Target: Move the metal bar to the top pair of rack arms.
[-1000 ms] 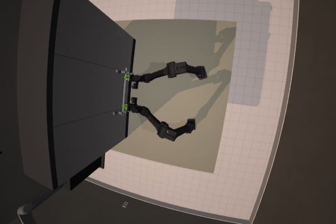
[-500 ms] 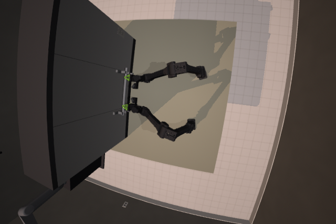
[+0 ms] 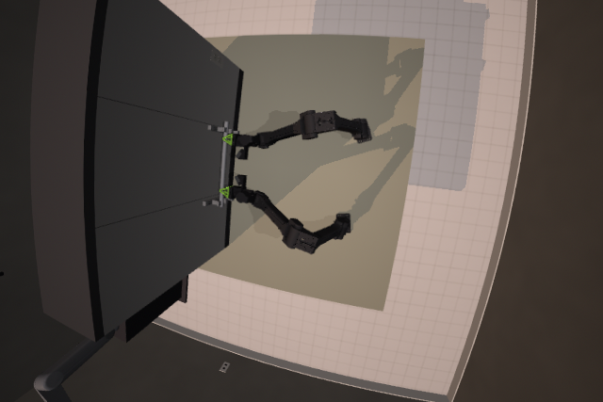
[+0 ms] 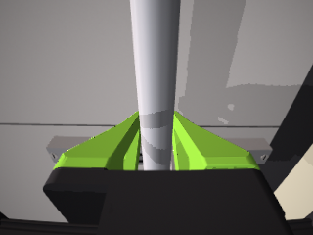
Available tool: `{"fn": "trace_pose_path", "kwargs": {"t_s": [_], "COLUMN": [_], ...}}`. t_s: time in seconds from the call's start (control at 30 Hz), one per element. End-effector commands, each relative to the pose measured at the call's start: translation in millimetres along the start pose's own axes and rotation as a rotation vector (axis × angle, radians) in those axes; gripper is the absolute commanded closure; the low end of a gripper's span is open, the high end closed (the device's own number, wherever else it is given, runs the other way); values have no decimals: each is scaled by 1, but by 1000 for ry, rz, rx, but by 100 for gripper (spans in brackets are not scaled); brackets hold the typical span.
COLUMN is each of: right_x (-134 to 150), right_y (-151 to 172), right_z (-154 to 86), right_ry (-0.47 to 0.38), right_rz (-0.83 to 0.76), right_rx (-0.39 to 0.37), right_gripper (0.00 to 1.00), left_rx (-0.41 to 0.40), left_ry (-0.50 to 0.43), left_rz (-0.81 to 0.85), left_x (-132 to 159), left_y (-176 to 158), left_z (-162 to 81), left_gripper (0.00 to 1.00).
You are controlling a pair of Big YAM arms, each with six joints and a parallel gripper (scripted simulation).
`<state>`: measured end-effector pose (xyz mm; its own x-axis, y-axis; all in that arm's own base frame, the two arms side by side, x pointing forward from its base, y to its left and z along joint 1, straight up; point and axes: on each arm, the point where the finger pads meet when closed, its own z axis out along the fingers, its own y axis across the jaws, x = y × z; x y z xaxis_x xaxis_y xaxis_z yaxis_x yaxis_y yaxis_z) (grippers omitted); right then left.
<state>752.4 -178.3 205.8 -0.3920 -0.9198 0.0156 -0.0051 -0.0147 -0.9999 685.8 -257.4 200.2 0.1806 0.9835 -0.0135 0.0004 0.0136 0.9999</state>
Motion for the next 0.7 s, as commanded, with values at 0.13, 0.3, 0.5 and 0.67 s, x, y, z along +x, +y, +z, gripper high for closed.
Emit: {"fn": "trace_pose_path", "kwargs": {"t_s": [0.13, 0.3, 0.5, 0.67], "right_x": [6, 6, 6, 6], "right_y": [-57, -60, -64, -66], "right_z": [-4, -4, -4, -4], "right_ry": [11, 11, 11, 11], "right_rz": [34, 34, 34, 34], "right_rx": [80, 80, 80, 80], "right_gripper": [100, 100, 100, 100], "left_rx": [-34, -34, -34, -34], "left_ry": [8, 8, 8, 8], "left_rz": [-1, -1, -1, -1], "left_x": [3, 3, 3, 3], "left_y": [29, 34, 39, 42], "left_z": [-3, -2, -2, -2], "left_gripper": [100, 100, 100, 100]}}
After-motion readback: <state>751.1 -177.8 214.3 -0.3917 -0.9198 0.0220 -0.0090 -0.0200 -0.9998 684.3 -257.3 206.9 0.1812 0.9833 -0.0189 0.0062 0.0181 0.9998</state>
